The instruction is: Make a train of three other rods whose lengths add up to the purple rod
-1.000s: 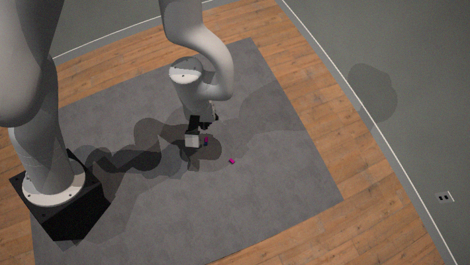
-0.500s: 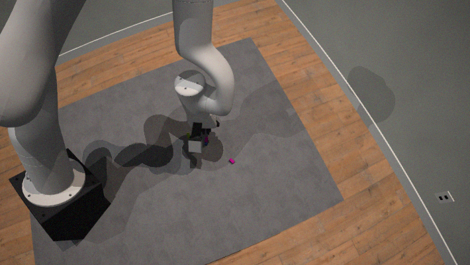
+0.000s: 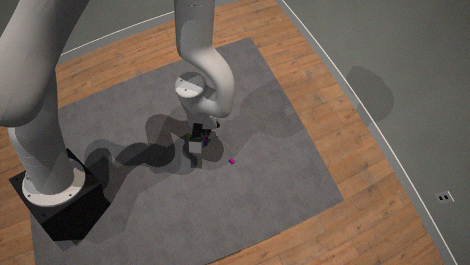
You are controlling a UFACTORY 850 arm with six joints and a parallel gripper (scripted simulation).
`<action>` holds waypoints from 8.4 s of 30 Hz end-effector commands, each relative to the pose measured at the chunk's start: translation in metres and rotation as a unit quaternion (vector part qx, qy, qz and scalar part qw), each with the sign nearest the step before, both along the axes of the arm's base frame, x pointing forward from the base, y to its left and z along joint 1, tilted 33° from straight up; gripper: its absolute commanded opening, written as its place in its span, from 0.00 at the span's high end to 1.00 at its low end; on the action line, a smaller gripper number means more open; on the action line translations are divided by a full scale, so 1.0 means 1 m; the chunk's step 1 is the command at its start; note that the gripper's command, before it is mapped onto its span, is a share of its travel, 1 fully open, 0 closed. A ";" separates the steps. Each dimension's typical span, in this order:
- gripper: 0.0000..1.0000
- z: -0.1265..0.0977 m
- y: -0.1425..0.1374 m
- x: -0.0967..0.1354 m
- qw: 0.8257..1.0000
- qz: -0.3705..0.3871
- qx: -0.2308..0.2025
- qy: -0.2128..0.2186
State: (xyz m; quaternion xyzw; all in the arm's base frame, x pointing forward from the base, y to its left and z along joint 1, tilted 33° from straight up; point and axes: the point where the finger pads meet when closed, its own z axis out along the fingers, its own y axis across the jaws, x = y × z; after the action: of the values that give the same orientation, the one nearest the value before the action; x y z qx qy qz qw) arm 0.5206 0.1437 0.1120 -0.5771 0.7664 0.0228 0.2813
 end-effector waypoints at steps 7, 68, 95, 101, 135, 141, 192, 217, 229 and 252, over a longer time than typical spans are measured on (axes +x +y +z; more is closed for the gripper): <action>0.96 0.000 0.000 0.000 1.000 0.000 0.000 0.000; 0.96 0.000 0.001 0.001 1.000 0.000 0.000 0.000; 0.96 -0.010 0.005 0.005 1.000 0.000 0.000 0.000; 0.96 -0.010 0.005 0.005 1.000 0.000 0.000 0.000; 0.80 -0.010 0.005 0.005 1.000 0.000 0.000 0.000; 0.76 -0.010 0.005 0.005 1.000 0.000 0.000 0.000; 0.00 0.066 -0.027 -0.031 1.000 0.000 0.000 0.000; 0.00 0.100 -0.042 -0.047 1.000 0.000 0.000 0.000; 0.00 0.138 -0.058 -0.066 1.000 0.000 0.000 0.000; 0.00 0.139 -0.059 -0.067 1.000 0.000 0.000 0.000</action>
State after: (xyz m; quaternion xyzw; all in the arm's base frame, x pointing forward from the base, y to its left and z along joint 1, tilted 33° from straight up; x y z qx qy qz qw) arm 0.4535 0.0851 0.2509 -0.5768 0.7666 0.0230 0.2812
